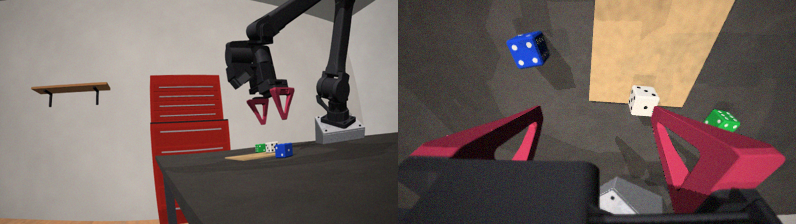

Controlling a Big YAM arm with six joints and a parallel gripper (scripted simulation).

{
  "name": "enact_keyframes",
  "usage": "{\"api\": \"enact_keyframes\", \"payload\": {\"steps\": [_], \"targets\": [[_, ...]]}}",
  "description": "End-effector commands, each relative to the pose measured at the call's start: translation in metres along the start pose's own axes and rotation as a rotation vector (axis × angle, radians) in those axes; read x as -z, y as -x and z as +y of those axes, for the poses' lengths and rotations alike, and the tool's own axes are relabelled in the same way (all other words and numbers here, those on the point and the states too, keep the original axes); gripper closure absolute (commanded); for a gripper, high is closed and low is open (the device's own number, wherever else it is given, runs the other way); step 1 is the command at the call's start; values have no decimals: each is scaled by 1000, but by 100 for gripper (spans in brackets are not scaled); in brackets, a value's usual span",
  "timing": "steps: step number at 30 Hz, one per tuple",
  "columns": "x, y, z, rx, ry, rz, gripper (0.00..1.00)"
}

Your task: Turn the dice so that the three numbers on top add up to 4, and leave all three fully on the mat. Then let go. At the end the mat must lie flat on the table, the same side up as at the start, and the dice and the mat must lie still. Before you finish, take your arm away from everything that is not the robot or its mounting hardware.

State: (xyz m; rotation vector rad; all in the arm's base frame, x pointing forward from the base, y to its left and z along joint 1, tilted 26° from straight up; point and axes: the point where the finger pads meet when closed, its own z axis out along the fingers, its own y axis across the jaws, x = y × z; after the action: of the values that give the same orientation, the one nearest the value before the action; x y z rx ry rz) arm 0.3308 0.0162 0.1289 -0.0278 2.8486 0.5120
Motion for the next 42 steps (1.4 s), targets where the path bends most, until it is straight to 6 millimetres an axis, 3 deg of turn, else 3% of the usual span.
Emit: {"api": "enact_keyframes", "payload": {"steps": [1, 42], "targets": [[31, 36, 10, 124, -20, -101, 0], [31, 49, 54, 1063, -55, -96, 0]]}}
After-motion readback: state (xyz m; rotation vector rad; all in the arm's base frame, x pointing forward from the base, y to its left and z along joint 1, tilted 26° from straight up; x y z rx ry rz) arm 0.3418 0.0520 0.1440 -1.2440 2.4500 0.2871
